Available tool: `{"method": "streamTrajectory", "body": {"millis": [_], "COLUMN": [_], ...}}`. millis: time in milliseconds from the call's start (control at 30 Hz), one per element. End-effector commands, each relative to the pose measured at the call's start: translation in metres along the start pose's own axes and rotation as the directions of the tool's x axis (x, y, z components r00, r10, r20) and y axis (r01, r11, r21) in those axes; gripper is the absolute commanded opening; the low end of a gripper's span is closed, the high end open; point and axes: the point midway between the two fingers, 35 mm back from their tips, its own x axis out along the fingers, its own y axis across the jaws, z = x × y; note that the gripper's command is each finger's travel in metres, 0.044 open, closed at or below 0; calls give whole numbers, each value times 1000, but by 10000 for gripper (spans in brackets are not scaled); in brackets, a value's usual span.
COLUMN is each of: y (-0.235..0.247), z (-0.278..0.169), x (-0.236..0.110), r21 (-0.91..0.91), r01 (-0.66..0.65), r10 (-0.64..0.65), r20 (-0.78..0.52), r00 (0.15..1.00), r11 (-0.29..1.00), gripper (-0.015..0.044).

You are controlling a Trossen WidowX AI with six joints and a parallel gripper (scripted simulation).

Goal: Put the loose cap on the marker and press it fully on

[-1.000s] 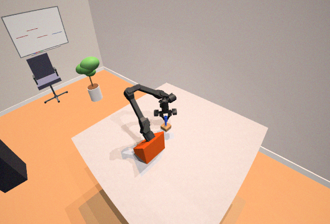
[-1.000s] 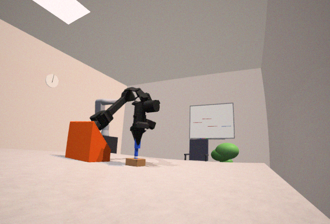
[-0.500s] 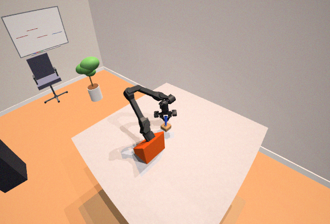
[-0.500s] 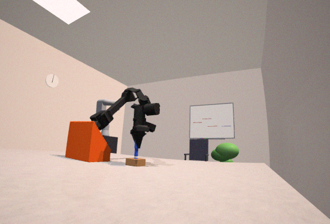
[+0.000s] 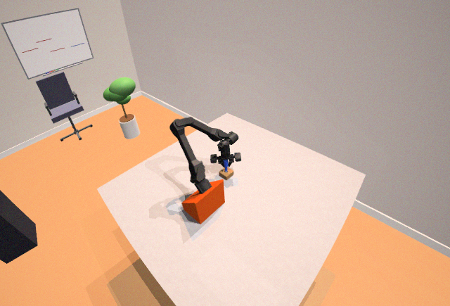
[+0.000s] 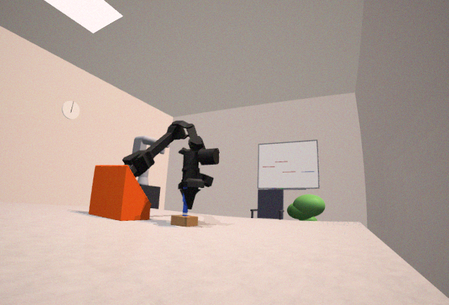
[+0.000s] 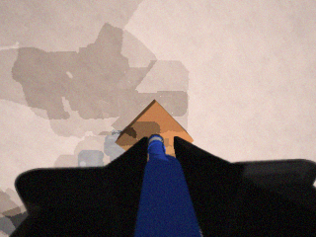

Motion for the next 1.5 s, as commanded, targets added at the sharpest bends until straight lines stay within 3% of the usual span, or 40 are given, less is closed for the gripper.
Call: {"method": "streamTrajectory", "body": {"millis": [0, 1467], "y": [2, 2], "z": [-5, -2], "x": [17, 32], "r21": [6, 6], "r01": [-16, -17], "r10": [16, 18], "r20": [-29, -27], "r00": [999, 999], "r11": [1000, 1000], "gripper": [0, 0]}}
